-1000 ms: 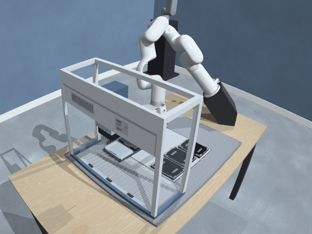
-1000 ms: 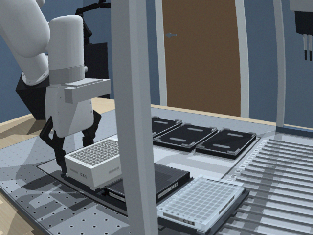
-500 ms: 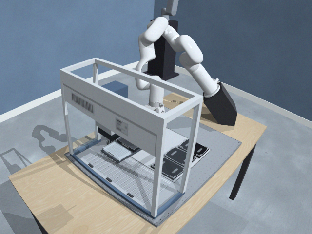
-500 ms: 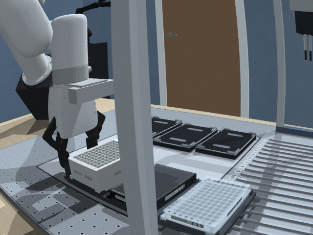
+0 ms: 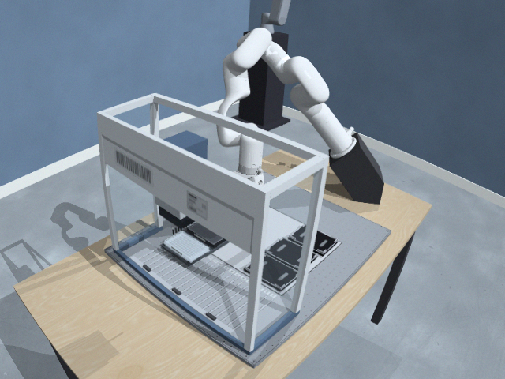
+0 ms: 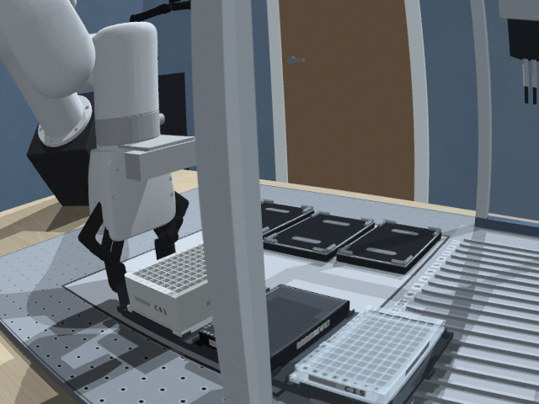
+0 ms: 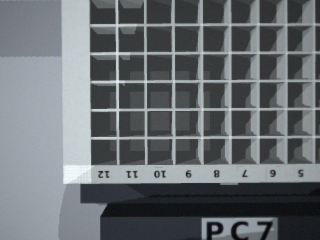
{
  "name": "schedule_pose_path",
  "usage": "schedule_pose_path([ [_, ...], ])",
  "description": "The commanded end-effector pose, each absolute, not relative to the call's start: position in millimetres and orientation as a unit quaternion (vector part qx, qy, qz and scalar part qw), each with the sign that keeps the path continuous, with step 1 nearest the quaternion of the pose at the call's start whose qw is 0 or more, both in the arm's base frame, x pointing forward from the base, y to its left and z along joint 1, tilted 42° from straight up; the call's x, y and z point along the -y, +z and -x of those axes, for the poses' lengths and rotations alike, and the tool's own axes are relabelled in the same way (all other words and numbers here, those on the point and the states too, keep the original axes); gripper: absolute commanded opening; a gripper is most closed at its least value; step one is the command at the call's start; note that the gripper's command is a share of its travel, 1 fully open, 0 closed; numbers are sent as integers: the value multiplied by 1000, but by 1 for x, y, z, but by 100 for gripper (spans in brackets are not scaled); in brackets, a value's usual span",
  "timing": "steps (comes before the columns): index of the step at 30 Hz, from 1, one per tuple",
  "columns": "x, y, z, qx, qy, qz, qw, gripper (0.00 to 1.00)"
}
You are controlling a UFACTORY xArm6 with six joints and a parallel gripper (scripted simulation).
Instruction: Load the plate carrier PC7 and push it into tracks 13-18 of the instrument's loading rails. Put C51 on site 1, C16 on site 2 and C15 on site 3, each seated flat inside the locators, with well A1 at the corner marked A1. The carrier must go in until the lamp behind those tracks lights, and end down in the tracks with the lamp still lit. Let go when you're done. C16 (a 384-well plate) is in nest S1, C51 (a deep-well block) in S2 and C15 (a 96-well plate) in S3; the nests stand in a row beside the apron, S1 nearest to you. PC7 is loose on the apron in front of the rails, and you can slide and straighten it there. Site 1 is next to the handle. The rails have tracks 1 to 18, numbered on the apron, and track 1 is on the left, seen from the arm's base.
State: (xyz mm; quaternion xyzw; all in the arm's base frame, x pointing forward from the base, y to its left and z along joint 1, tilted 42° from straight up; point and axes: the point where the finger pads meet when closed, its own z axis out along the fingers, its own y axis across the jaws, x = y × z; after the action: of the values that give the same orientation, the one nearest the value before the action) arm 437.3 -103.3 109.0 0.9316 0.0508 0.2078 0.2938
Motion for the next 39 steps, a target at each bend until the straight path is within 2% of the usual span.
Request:
schedule_pose_path([
  [1,102,111,-442,-51,209,-931,294,82],
  [39,95,123,-472,-51,209,-931,294,82],
])
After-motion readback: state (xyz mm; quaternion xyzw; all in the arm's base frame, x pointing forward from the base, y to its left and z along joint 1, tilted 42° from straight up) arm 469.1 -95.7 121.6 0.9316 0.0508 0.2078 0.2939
